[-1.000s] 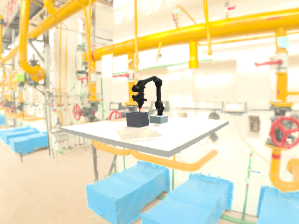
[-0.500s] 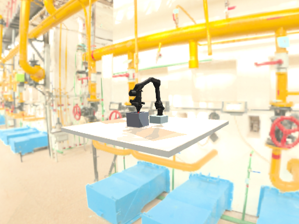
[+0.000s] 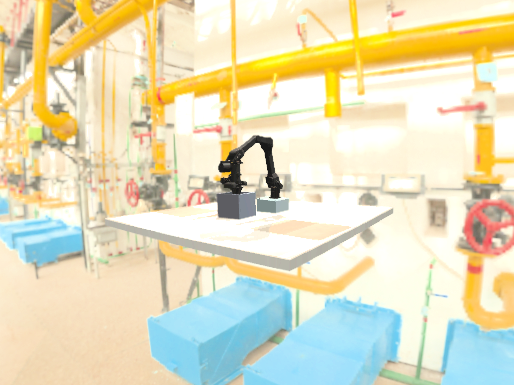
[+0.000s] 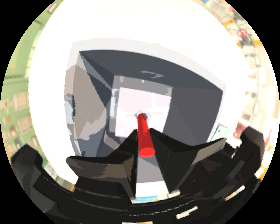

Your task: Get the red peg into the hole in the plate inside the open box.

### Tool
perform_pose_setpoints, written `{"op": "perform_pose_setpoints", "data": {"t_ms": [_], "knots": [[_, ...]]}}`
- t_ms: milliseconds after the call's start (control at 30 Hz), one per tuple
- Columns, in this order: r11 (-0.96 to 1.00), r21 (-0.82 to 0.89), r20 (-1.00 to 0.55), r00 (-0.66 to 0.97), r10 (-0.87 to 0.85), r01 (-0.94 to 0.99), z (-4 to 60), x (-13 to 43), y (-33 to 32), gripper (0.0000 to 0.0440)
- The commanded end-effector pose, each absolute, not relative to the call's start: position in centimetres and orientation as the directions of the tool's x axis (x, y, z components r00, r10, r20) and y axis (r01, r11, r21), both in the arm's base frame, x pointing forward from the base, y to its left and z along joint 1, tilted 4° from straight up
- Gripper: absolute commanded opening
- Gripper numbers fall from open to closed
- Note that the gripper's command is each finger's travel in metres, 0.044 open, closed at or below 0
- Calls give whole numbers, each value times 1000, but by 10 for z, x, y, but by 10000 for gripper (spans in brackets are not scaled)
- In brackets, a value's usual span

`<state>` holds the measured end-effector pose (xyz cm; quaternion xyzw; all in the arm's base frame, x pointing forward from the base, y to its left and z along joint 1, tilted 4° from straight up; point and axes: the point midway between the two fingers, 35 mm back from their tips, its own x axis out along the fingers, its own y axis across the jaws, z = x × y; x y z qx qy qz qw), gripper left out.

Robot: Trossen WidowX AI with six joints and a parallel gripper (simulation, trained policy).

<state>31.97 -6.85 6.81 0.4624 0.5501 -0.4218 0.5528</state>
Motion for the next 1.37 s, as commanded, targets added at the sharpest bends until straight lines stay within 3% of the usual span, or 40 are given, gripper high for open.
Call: {"op": "perform_pose_setpoints", "data": {"t_ms": [0,167,700,1000,1167,1333], "knots": [[232,37,-999,27,47,972,61,320,-68,63],[251,20,-999,9,45,968,53,320,-69,135],[201,156,-970,112,215,967,92,338,-72,203],[177,226,-945,171,280,958,113,346,-76,223],[178,264,-932,204,299,948,124,350,-81,183],[186,302,-921,236,309,935,131,355,-87,176]]}}
